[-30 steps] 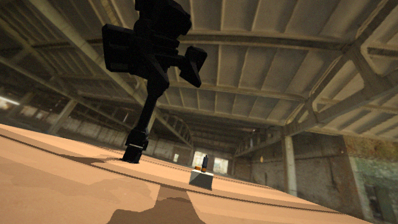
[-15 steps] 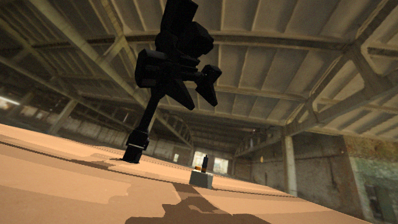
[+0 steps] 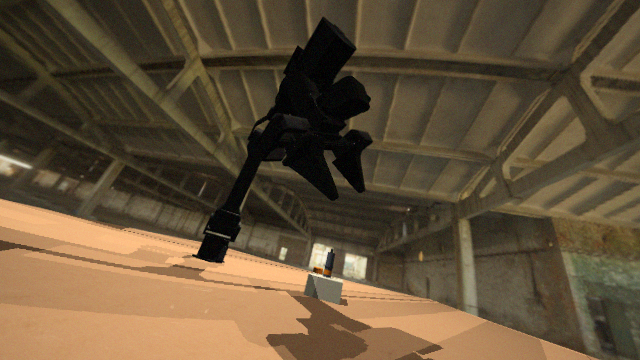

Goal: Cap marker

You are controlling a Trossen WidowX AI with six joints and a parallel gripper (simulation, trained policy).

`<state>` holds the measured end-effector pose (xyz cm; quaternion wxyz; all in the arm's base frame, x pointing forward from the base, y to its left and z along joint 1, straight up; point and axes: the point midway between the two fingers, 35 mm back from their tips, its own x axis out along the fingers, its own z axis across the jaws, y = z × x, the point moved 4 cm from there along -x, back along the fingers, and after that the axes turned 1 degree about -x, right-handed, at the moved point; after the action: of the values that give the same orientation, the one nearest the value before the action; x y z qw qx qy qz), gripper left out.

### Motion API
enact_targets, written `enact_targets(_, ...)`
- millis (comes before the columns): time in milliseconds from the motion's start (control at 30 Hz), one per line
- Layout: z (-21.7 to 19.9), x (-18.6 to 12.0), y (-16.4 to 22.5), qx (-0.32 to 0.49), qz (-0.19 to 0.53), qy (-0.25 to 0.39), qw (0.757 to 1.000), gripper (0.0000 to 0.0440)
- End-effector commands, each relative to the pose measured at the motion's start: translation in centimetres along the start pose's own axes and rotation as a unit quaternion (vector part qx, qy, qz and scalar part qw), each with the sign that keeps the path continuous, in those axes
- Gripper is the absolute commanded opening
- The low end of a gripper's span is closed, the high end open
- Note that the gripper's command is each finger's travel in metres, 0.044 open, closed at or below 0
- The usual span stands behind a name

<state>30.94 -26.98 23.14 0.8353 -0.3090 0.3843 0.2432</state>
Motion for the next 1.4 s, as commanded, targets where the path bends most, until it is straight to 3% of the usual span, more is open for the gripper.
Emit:
enact_targets(0,0.9,0.5,0.3,-0.003,0.012,0.004,1.0,0.0295)
enact_targets(1367,12.2,6.8,6.1,-0.083,0.139,0.055,0.985,0.0308)
